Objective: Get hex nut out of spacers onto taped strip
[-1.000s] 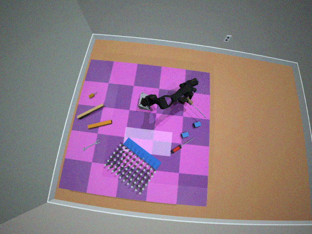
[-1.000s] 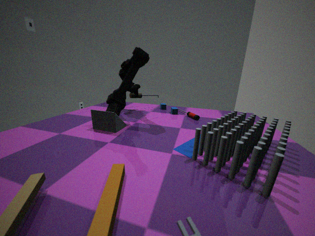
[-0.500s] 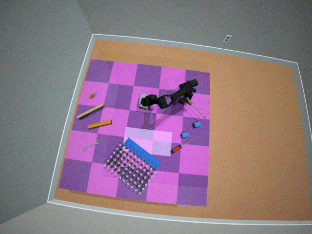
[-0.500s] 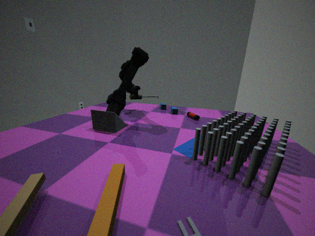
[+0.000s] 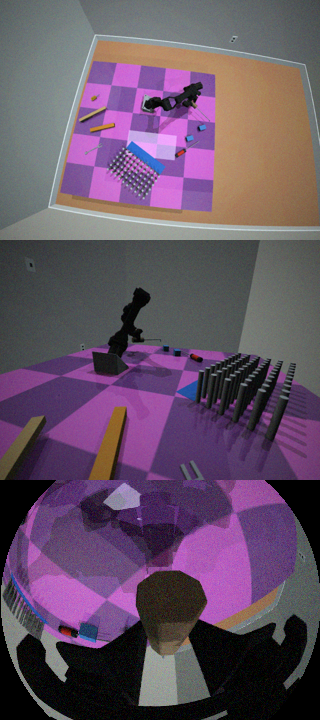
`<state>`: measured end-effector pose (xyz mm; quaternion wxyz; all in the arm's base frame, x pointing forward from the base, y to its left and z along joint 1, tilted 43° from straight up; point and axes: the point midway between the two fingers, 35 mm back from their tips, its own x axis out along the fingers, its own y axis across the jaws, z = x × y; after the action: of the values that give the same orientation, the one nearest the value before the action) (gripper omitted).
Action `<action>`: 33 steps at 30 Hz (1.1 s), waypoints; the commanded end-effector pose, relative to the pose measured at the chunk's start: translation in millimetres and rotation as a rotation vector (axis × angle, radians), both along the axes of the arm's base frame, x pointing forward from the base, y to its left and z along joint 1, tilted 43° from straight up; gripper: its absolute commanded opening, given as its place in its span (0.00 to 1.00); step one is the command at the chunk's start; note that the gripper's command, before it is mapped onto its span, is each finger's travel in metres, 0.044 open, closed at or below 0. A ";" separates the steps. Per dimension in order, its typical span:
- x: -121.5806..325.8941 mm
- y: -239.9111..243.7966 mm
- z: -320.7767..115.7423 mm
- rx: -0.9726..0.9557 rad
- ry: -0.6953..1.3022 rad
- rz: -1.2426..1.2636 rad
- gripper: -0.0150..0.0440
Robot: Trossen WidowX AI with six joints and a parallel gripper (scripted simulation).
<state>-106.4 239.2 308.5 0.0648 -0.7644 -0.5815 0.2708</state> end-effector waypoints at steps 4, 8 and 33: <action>-0.1 3.6 -3.0 0.002 -0.003 0.000 0.25; -0.2 5.6 -4.8 0.002 -0.003 0.000 0.25; -0.1 17.6 -15.8 0.010 -0.004 0.004 0.25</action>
<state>-106.9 255.2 293.8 0.0673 -0.7630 -0.5843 0.2682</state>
